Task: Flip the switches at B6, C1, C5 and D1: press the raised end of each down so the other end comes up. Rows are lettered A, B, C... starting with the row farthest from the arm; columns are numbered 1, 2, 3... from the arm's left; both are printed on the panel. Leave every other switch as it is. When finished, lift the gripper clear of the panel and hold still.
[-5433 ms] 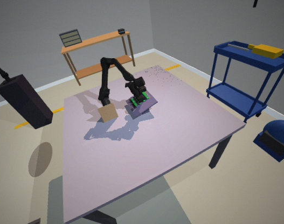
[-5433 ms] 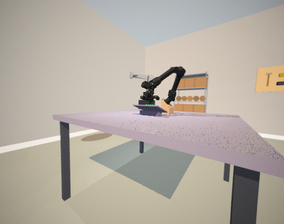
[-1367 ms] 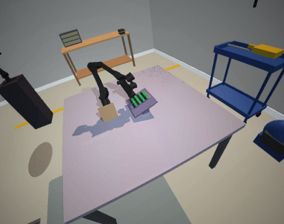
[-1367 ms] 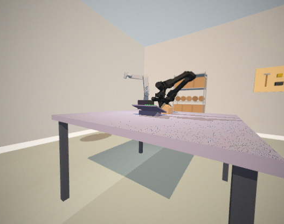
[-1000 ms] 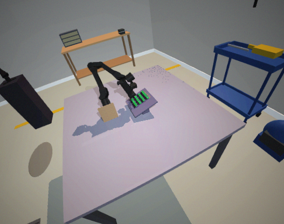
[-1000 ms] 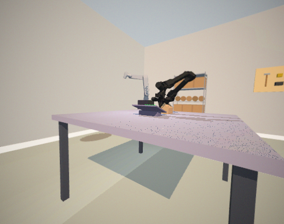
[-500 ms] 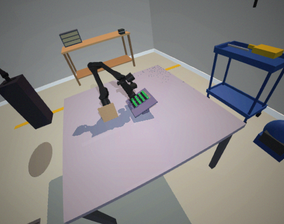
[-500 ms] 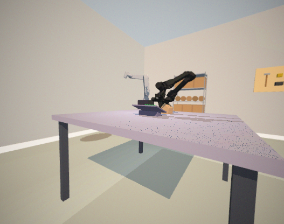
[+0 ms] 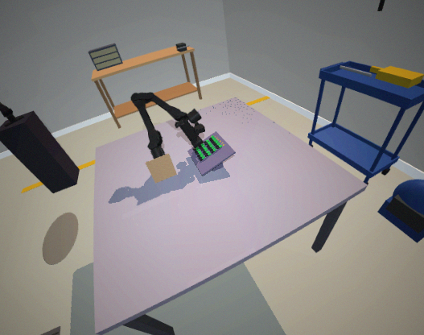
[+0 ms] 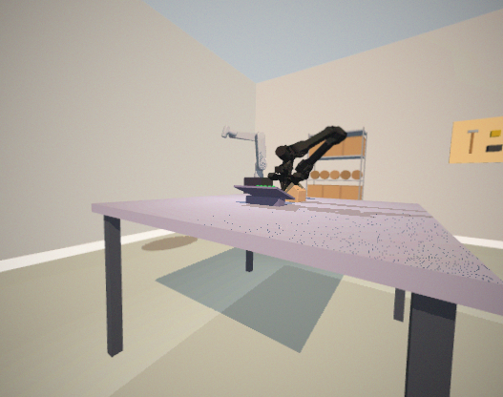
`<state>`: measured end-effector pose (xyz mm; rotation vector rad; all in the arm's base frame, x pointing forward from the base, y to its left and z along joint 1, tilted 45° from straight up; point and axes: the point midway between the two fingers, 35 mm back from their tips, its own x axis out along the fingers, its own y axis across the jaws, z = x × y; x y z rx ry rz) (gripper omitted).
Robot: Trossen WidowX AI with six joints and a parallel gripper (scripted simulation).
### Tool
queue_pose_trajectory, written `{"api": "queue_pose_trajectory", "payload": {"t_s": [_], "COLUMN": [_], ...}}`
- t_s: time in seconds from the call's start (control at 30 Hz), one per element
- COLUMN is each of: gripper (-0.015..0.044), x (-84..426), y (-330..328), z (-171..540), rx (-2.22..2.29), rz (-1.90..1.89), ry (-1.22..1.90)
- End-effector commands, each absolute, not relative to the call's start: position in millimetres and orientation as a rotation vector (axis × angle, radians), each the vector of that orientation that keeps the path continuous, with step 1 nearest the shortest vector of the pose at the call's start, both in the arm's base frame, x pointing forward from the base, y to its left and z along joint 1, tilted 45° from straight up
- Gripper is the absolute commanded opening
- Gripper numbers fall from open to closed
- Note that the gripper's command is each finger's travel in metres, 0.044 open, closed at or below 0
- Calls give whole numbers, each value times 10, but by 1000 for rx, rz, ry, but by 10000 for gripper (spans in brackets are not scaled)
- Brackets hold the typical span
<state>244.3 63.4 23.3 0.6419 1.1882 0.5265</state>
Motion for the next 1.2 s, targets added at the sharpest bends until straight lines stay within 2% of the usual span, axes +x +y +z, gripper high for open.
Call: {"api": "queue_pose_trajectory", "payload": {"t_s": [0.0, 0.27, 0.5, 0.83, 1.17], "gripper": [0, 0, 0, 0, 0], "x": [2445, 2287, 2280, 2314, 2382], "y": [635, 193, 183, -460, -286], "z": [222, 649, 663, 44, -162], "rx": [643, 636, 636, 630, 635], "rz": [521, 528, 528, 524, 517], "ry": [1190, 1217, 1217, 1217, 1197]}}
